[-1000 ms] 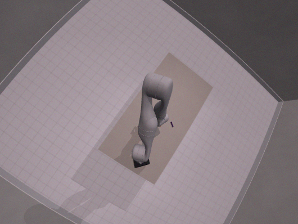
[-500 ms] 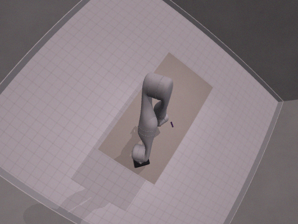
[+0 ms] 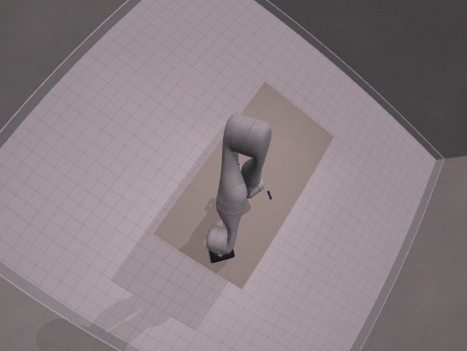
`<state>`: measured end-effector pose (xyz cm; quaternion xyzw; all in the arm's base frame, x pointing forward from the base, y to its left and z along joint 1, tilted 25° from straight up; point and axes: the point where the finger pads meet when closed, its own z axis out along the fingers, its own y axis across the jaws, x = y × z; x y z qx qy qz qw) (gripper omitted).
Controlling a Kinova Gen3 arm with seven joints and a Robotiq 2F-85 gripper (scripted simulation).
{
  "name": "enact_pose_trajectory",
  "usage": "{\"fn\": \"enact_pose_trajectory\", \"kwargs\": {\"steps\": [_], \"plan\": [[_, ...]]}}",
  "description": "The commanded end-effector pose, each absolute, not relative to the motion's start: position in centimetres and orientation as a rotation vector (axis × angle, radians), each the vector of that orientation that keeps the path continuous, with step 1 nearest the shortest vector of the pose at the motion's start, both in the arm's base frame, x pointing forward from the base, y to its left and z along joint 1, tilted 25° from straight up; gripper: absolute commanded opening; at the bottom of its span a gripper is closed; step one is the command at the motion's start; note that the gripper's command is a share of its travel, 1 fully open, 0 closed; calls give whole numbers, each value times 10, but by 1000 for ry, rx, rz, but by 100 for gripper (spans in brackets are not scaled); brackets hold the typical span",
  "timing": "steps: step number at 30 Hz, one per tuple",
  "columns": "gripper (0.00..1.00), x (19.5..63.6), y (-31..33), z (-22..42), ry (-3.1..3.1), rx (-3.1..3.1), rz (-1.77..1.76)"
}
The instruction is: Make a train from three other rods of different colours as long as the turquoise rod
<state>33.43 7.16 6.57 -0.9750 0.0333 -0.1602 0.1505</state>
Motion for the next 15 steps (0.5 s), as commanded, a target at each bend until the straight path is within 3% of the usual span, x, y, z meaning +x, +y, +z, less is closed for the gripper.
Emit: {"fn": "enact_pose_trajectory", "kwargs": {"steps": [1,15], "plan": [[100,334,71,65,114,-2795,-455],[100,338,66,64,270,-2771,-429]]}}
